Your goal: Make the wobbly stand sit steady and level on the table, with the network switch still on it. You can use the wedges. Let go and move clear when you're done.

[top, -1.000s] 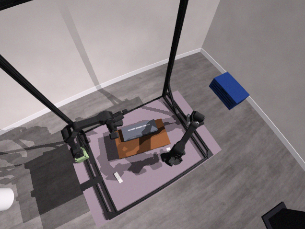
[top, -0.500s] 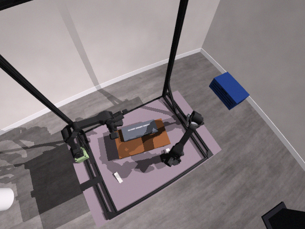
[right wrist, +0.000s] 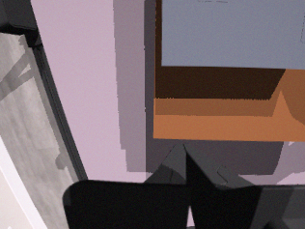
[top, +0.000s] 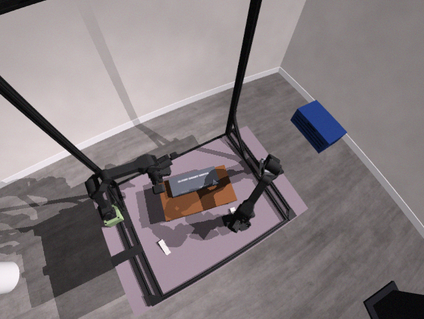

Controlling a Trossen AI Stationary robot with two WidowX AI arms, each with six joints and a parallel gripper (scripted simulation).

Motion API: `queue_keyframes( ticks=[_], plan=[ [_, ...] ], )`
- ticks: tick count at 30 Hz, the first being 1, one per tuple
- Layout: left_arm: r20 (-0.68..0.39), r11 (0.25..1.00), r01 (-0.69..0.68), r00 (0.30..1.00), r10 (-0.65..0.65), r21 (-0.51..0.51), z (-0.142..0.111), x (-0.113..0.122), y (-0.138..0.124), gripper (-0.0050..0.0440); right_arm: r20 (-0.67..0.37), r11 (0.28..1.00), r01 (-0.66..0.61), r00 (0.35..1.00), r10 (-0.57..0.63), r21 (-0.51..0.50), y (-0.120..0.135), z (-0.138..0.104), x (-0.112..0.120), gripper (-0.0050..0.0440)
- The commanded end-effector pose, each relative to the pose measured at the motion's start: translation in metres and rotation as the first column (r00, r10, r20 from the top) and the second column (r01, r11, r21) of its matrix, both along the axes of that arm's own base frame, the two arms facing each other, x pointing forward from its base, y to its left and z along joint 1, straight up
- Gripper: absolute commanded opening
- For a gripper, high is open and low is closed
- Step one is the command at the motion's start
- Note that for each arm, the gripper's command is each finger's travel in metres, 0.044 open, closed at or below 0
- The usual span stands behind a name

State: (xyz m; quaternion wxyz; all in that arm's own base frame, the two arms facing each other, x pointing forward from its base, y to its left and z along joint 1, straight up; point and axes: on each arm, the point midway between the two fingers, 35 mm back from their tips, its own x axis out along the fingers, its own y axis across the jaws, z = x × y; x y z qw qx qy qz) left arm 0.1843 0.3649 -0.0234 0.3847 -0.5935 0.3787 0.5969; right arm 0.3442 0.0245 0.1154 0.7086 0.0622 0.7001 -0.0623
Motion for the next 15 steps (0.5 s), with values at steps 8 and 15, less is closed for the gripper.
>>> queue_keyframes(
  ticks=[8,15],
  plan=[
    [-0.001,1.0,-0.005,1.0,0.005,-0.01,-0.0043,0.0001,-0.0014,0.0,0.0,1.0,0.0,1.0,0.0,0.0,0.0,0.0,0.0,0.0],
    [-0.002,1.0,0.0,1.0,0.0,-0.003,-0.0018,-0.0002,-0.0004,0.0241,0.0,1.0,0.0,1.0,0.0,0.0,0.0,0.0,0.0,0.0]
  ],
)
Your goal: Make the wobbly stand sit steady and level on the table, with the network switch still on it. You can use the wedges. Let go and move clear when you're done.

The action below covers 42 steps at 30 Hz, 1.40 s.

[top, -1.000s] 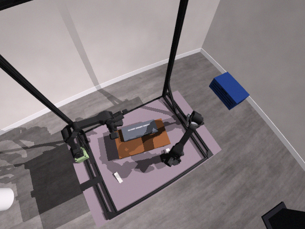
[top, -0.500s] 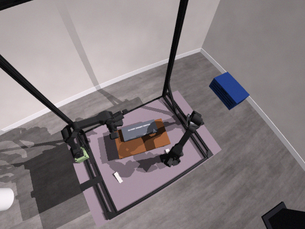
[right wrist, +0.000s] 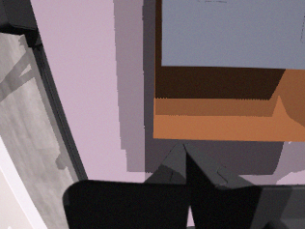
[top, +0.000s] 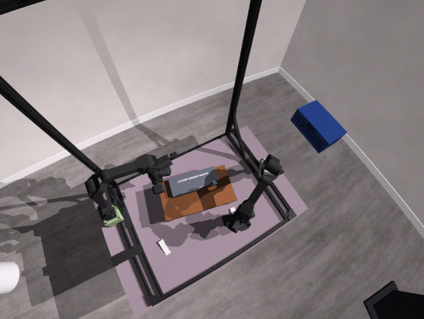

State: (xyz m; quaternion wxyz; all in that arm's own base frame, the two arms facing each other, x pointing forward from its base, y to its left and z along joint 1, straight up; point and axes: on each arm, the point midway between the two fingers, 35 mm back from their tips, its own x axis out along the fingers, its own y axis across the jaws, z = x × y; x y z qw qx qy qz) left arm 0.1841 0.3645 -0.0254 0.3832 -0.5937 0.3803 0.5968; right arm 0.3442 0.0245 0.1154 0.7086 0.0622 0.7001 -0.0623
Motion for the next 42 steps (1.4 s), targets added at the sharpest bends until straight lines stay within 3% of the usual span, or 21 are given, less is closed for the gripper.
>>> queue_keyframes(
  ticks=[1,32,33,42],
  plan=[
    [0.0,1.0,0.0,1.0,0.0,0.001,0.0,0.0,0.0,0.0241,0.0,1.0,0.0,1.0,0.0,0.0,0.0,0.0,0.0,0.0],
    [0.0,1.0,0.0,1.0,0.0,0.0,0.0,0.0,0.0,0.0241,0.0,1.0,0.0,1.0,0.0,0.0,0.0,0.0,0.0,0.0],
    [0.001,1.0,-0.005,1.0,0.005,-0.006,0.054,0.0,-0.001,0.0241,0.0,1.0,0.0,1.0,0.0,0.0,0.0,0.0,0.0,0.0],
    [0.001,1.0,-0.005,1.0,0.005,-0.006,0.054,0.0,-0.001,0.0241,0.0,1.0,0.0,1.0,0.0,0.0,0.0,0.0,0.0,0.0]
  ],
)
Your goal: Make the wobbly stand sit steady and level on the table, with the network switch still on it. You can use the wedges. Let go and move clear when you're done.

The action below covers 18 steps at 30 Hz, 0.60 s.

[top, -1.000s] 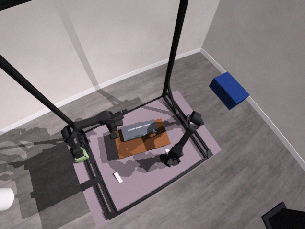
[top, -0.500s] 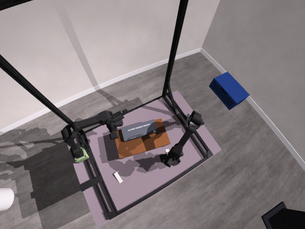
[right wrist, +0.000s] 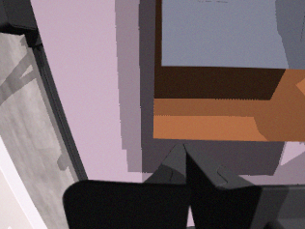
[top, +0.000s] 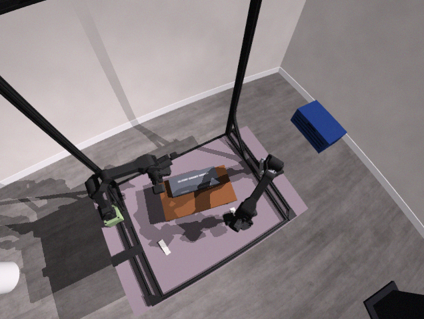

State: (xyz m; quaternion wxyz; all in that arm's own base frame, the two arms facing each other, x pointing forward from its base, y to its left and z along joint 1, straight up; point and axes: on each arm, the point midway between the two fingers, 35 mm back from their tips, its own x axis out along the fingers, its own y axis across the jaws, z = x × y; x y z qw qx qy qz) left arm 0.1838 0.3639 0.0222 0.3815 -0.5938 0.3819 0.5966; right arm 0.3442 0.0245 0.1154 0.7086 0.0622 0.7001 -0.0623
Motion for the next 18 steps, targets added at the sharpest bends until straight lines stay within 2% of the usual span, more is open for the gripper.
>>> queue_keyframes(
  ticks=[1,7,8,18],
  plan=[
    [0.004,1.0,-0.005,1.0,0.005,-0.002,0.006,0.001,0.0,0.0241,0.0,1.0,0.0,1.0,0.0,0.0,0.0,0.0,0.0,0.0],
    [0.004,1.0,-0.005,1.0,0.005,-0.002,0.006,0.001,0.0,0.0241,0.0,1.0,0.0,1.0,0.0,0.0,0.0,0.0,0.0,0.0],
    [-0.002,1.0,0.0,1.0,0.0,-0.003,0.003,0.0,-0.001,0.0241,-0.012,1.0,0.003,1.0,-0.003,0.001,0.0,-0.049,0.001,0.0],
    [-0.002,1.0,0.0,1.0,0.0,-0.003,0.003,0.0,-0.001,0.0241,-0.012,1.0,0.003,1.0,-0.003,0.001,0.0,-0.049,0.001,0.0]
  ],
)
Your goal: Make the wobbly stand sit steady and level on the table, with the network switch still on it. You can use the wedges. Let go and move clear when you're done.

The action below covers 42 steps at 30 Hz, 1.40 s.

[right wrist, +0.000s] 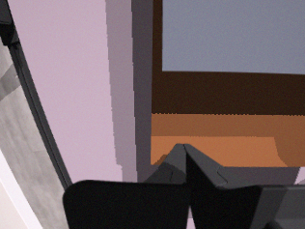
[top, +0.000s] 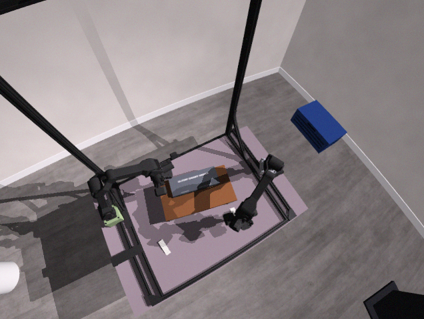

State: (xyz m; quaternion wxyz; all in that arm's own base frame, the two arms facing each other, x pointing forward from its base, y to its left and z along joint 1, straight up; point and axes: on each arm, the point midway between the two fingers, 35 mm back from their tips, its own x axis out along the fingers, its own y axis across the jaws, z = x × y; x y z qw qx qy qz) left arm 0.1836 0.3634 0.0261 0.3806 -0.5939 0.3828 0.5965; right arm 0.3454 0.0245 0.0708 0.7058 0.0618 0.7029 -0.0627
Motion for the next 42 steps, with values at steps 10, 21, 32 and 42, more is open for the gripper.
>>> queue_keyframes(
  ticks=[10,21,32,42],
  plan=[
    [0.0,1.0,0.0,1.0,0.0,0.0,0.0,0.0,0.0,0.0241,-0.004,1.0,0.003,1.0,-0.003,0.002,0.0,-0.021,0.0,0.0],
    [0.0,1.0,0.0,1.0,0.0,0.0,0.0,0.0,0.0,0.0241,-0.004,1.0,0.003,1.0,-0.003,0.002,0.0,-0.021,0.0,0.0],
    [0.0,1.0,0.0,1.0,0.0,0.0,0.0,0.0,0.0,0.0241,-0.004,1.0,0.003,1.0,-0.003,0.002,0.0,-0.023,0.0,0.0],
    [0.0,1.0,0.0,1.0,0.0,0.0,0.0,0.0,0.0,0.0241,-0.004,1.0,0.003,1.0,-0.003,0.002,0.0,-0.023,0.0,0.0]
  ],
)
